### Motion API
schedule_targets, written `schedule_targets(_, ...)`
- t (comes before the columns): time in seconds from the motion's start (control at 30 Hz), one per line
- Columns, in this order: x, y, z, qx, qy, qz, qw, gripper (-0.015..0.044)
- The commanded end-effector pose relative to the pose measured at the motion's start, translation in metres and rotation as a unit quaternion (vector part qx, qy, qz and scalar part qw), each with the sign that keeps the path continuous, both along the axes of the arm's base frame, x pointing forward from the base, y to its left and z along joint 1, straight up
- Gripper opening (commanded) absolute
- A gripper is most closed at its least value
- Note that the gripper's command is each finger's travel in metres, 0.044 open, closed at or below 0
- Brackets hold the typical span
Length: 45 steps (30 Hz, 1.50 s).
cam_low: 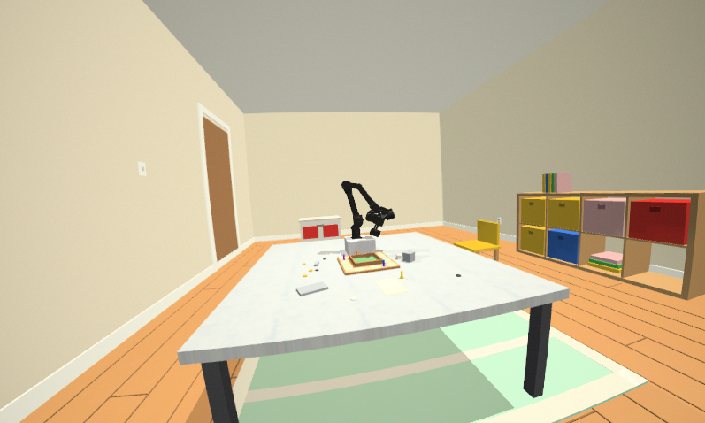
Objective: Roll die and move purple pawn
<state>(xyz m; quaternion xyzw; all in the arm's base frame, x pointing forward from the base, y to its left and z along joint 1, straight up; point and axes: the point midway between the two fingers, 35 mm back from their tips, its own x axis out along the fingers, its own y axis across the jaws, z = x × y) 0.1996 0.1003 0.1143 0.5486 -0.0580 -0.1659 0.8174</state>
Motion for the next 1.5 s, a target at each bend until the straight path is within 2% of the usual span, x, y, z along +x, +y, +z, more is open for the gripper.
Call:
schedule_targets(0.0,0.001,0.001,-0.001,-0.006,0.010,0.000,1.000,0.0374)
schedule_targets(0.03,0.005,0.004,-0.005,-0.025,0.039,0.001,0.999,0.0348)
schedule_targets(0.13,0.023,0.020,-0.028,-0.121,0.202,0.021,0.972,0.0275)
schedule_targets(0.23,0.037,0.036,-0.052,-0.197,0.361,0.076,0.908,0.0275)
schedule_targets(0.33,0.048,0.051,-0.072,-0.241,0.488,0.158,0.824,0.0275)
schedule_targets(0.47,0.061,0.069,-0.089,-0.260,0.591,0.296,0.704,0.0275)
schedule_targets(0.57,0.071,0.084,-0.095,-0.244,0.624,0.414,0.617,0.0275)
schedule_targets(0.63,0.075,0.090,-0.096,-0.228,0.626,0.464,0.584,0.0275)
schedule_targets(1.07,0.072,0.089,-0.096,-0.226,0.626,0.470,0.580,0.0275)
schedule_targets(1.3,0.073,0.089,-0.121,-0.226,0.626,0.470,0.580,0.0275)
schedule_targets(1.47,0.073,0.089,-0.126,-0.226,0.626,0.470,0.580,0.0275)
